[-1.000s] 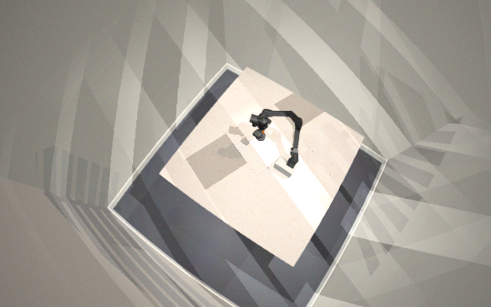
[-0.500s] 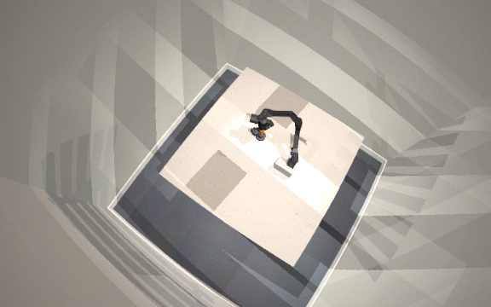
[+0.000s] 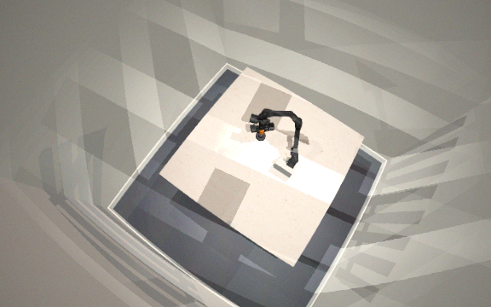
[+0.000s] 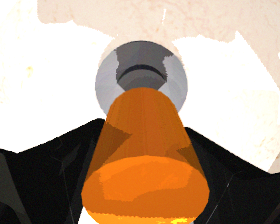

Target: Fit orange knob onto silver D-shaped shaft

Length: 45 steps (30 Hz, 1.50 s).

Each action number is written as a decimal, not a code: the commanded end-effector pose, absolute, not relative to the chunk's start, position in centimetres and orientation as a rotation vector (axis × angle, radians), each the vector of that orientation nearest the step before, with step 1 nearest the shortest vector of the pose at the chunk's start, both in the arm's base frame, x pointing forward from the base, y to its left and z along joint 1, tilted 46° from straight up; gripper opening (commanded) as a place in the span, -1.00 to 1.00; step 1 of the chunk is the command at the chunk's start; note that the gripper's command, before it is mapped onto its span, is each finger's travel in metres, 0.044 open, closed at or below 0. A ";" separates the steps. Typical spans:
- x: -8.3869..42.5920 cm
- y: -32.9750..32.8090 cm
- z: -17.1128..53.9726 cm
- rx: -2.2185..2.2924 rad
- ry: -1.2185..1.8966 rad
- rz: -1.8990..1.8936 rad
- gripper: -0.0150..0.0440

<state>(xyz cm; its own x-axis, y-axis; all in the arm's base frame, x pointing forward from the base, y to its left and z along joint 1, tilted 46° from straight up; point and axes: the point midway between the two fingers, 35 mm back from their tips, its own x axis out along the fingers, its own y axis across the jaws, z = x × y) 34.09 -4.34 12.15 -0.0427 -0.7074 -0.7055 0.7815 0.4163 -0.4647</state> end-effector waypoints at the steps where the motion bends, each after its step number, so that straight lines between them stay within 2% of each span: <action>1: 34.1 -4.4 12.3 0.165 1.006 -1.260 -0.49; 45: 34.1 -4.3 12.2 1.102 0.096 -1.727 -0.49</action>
<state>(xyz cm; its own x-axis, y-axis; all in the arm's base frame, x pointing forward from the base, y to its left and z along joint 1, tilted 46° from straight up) 34.15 -4.36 12.19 -0.0418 -0.7071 -0.7059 0.8296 -0.4183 0.3698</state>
